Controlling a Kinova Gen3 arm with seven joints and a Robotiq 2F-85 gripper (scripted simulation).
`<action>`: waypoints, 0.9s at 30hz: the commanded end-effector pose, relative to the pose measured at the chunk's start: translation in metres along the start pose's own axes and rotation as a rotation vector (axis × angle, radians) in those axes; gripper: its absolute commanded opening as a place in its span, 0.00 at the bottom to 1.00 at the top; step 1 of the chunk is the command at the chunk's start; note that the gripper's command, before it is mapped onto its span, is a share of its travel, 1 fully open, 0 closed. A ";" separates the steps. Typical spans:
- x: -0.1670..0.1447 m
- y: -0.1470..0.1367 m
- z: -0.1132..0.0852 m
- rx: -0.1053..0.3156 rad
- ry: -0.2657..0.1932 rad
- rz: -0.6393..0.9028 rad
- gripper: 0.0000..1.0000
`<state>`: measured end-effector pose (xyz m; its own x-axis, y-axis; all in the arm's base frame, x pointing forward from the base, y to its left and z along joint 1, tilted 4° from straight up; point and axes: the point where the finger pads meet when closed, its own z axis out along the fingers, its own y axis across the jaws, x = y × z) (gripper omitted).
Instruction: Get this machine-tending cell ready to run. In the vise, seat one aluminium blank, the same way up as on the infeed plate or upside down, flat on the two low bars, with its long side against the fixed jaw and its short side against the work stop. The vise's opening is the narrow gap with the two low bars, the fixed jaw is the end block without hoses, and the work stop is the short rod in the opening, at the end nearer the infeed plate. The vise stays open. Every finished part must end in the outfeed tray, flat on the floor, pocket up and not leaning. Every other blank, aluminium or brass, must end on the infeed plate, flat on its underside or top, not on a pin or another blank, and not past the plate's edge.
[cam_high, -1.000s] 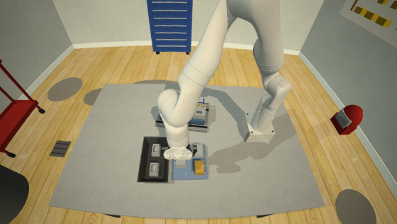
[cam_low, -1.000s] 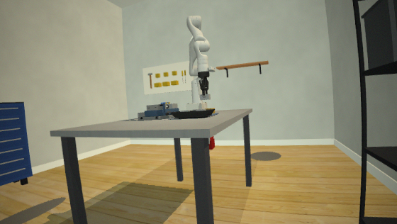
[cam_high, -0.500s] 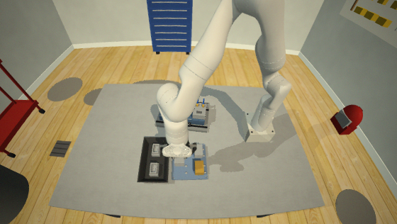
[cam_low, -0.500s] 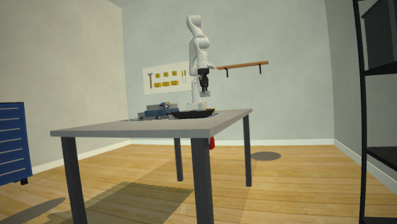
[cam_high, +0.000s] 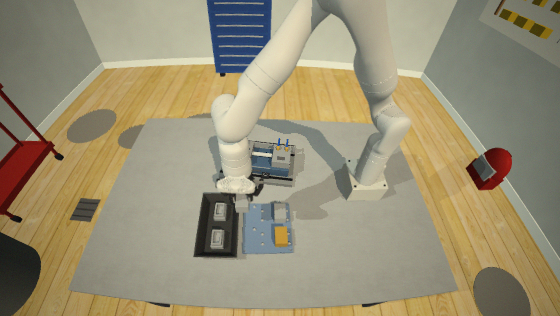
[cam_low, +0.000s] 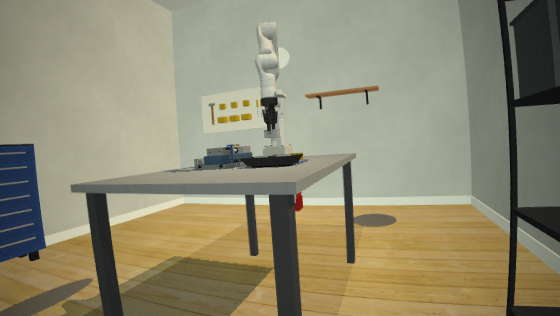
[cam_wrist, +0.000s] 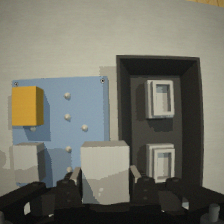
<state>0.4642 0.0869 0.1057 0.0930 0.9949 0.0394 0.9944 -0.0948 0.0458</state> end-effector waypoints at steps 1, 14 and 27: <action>-0.040 0.014 0.000 -0.001 -0.002 0.050 0.00; -0.157 0.032 0.000 -0.001 -0.001 0.101 0.00; -0.267 0.023 -0.001 -0.004 0.002 0.147 0.00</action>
<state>0.4664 -0.1626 0.0982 0.2062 0.9774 0.0466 0.9771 -0.2082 0.0443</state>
